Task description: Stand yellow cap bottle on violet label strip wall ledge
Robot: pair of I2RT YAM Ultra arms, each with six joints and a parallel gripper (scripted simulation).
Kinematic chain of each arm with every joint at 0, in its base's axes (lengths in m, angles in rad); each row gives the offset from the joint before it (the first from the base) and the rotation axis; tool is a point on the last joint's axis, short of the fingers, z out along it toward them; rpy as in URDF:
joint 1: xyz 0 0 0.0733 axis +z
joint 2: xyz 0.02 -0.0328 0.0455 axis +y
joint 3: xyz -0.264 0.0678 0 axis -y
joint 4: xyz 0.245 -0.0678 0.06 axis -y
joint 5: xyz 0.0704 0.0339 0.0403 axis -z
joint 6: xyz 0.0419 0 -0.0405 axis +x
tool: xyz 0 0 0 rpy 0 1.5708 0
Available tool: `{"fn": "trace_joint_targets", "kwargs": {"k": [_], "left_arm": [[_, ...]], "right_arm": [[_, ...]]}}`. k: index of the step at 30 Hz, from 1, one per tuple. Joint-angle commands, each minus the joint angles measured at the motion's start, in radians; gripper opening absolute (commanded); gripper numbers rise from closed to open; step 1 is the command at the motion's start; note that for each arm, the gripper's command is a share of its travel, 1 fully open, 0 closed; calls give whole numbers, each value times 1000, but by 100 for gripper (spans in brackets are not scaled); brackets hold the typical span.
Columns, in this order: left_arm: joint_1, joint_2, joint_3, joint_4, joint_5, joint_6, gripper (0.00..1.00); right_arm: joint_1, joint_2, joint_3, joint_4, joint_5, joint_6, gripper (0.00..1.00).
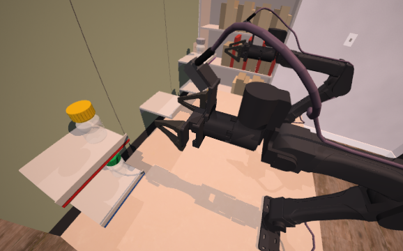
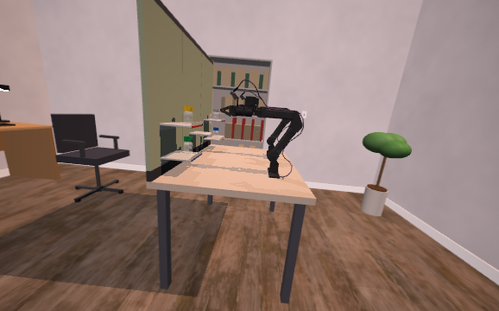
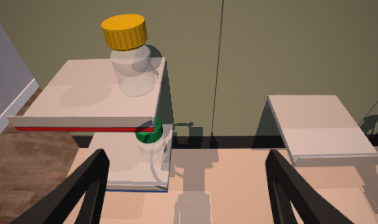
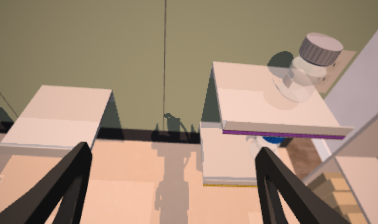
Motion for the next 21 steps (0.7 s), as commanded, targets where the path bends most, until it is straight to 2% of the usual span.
{"fn": "trace_joint_targets", "kwargs": {"k": [1, 18, 21], "left_arm": [[0, -13, 21, 21, 0, 0, 100], [0, -2, 6, 5, 0, 0, 100], [18, 3, 23, -20, 55, -11, 100]], "right_arm": [[0, -10, 17, 9, 0, 0, 100], [0, -2, 6, 6, 0, 0, 100], [-17, 0, 10, 27, -54, 13, 100]]}}
